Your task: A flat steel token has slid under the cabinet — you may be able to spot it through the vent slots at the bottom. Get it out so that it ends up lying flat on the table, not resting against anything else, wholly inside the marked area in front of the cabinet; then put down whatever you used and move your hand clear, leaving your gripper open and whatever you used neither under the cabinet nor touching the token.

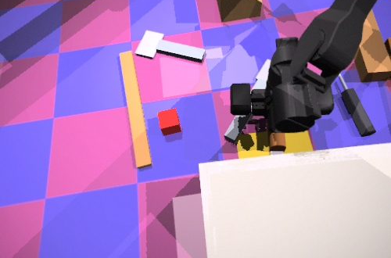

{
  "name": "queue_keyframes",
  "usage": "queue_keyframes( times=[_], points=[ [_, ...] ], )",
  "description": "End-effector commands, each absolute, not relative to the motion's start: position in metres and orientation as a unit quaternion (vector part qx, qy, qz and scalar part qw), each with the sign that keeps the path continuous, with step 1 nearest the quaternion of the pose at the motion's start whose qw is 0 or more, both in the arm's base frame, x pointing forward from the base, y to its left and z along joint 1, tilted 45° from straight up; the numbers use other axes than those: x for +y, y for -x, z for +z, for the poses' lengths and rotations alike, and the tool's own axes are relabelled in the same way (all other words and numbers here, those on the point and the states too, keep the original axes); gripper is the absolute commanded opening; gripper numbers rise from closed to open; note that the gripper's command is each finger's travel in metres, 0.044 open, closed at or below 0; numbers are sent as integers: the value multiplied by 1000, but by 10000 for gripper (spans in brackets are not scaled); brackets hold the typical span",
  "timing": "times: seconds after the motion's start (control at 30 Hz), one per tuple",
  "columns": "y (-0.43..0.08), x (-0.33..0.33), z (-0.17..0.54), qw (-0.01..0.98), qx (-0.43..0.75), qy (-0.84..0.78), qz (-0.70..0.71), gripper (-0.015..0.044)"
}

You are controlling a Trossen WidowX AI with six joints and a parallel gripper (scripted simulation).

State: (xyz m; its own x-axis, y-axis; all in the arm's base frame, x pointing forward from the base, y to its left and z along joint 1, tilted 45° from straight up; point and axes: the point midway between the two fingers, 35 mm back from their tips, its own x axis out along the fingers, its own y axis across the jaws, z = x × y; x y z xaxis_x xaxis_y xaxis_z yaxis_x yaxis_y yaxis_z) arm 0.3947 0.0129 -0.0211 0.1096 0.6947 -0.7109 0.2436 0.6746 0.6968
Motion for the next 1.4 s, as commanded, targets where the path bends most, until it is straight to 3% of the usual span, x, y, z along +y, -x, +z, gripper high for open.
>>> queue_keyframes(
  times=[0.0, 1.37],
  points=[
    [-389, 15, -22, 648, 646, -365, 172, 0],
    [-352, 25, -17, 647, 647, -365, 172, 0]
  ],
)
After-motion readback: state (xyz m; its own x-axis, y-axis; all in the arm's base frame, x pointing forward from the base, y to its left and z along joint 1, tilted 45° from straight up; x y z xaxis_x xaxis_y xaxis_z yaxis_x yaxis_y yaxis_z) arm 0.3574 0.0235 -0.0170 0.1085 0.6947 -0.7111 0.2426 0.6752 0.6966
